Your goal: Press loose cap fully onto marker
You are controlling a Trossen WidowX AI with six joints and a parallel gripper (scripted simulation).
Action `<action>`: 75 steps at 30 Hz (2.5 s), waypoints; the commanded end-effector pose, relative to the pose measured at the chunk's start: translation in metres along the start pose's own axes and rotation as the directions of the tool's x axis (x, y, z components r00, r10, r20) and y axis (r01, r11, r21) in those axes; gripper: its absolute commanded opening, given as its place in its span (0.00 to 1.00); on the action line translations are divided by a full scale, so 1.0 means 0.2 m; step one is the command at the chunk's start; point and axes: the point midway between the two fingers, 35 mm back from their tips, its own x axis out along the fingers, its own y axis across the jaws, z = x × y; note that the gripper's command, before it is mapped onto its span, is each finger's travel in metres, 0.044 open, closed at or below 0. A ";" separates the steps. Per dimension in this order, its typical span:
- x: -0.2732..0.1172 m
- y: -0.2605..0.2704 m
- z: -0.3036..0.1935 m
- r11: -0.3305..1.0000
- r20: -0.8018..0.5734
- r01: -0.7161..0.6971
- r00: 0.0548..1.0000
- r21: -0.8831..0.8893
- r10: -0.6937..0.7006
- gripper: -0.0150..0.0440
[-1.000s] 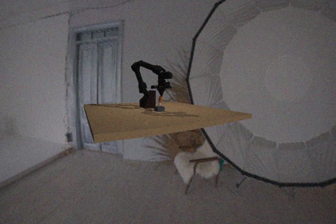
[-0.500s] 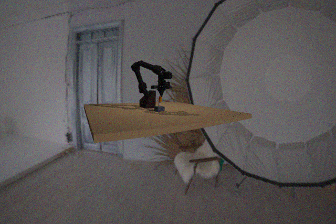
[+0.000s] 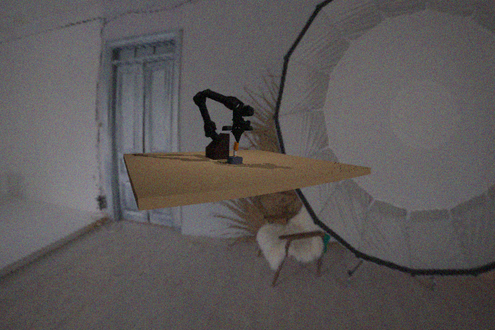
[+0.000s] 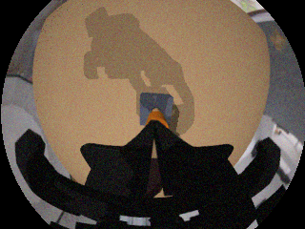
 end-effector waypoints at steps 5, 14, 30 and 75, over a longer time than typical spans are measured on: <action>0.06 -0.02 -0.03 1.000 -0.036 0.011 0.999 0.000 -0.011 0.25; 0.06 -0.02 -0.03 1.000 -0.036 0.011 0.999 0.000 -0.011 0.25; 0.06 -0.02 -0.03 1.000 -0.036 0.011 0.999 0.000 -0.011 0.25; 0.13 -0.03 -0.06 1.000 -0.037 0.012 0.999 0.000 -0.012 0.25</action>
